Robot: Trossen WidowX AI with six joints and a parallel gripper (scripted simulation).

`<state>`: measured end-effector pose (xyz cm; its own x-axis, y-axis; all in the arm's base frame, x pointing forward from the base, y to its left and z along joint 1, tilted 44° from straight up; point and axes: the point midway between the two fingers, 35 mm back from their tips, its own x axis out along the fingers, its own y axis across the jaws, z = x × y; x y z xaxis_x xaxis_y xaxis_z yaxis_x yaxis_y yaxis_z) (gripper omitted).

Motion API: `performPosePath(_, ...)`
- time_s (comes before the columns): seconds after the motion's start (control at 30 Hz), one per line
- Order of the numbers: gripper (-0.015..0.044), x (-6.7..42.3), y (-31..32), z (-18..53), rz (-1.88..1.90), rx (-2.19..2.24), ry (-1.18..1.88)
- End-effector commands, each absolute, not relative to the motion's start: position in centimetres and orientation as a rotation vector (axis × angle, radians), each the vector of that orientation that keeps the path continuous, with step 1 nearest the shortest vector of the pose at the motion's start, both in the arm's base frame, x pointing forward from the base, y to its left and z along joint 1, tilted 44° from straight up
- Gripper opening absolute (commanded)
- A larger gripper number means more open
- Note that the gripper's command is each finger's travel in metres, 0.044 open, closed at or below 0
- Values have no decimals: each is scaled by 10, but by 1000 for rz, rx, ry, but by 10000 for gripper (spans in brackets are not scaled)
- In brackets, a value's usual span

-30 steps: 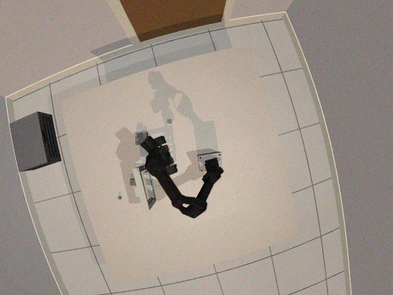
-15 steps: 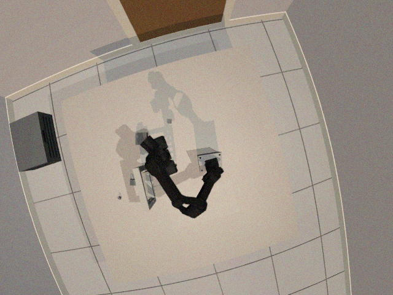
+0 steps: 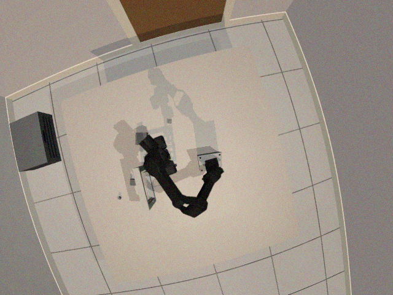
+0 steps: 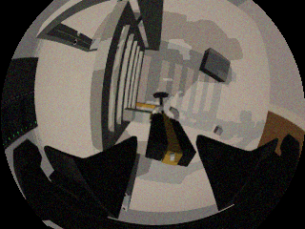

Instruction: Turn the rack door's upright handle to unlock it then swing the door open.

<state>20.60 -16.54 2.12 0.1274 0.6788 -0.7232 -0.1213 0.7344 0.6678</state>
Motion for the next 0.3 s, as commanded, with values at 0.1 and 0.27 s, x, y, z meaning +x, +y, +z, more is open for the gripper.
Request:
performPosePath(0.1, 286, 205, -174, 28, 622, 507, 1328)
performPosePath(0.27, 286, 204, -178, 33, 622, 507, 1328)
